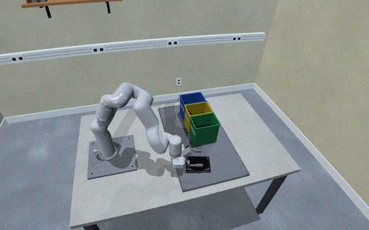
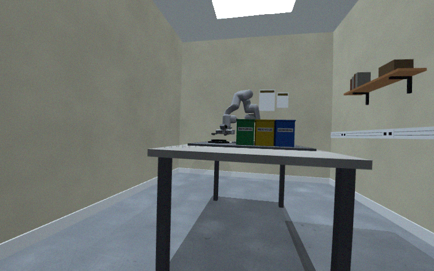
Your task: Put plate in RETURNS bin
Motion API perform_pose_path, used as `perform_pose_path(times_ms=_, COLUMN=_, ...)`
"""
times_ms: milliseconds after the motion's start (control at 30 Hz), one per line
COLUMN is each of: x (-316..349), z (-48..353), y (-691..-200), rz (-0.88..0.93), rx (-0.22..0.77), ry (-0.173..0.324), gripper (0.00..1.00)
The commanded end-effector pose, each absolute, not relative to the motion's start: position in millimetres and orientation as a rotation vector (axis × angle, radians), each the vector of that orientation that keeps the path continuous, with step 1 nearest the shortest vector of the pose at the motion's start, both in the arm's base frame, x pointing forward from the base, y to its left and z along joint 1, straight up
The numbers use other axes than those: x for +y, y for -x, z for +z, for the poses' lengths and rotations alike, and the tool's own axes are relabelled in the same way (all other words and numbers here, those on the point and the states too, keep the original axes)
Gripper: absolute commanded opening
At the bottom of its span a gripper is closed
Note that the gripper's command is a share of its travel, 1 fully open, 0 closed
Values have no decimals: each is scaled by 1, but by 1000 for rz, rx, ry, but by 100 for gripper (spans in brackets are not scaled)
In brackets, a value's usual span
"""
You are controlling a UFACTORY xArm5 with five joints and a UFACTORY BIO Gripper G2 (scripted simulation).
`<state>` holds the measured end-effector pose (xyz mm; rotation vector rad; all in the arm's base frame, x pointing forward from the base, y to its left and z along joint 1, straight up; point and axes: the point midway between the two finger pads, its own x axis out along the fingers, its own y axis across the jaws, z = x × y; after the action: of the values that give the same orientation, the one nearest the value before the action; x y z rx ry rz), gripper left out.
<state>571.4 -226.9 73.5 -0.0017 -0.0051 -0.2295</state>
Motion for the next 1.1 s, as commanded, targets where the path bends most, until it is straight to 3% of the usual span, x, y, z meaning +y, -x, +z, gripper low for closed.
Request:
perform_pose_path(times_ms=0, x=-228, z=67, y=-573, rz=-229, rx=-10, ry=3, gripper=37)
perform_pose_path(times_ms=1067, x=-228, z=49, y=-573, rz=-229, rx=-10, ry=3, gripper=37)
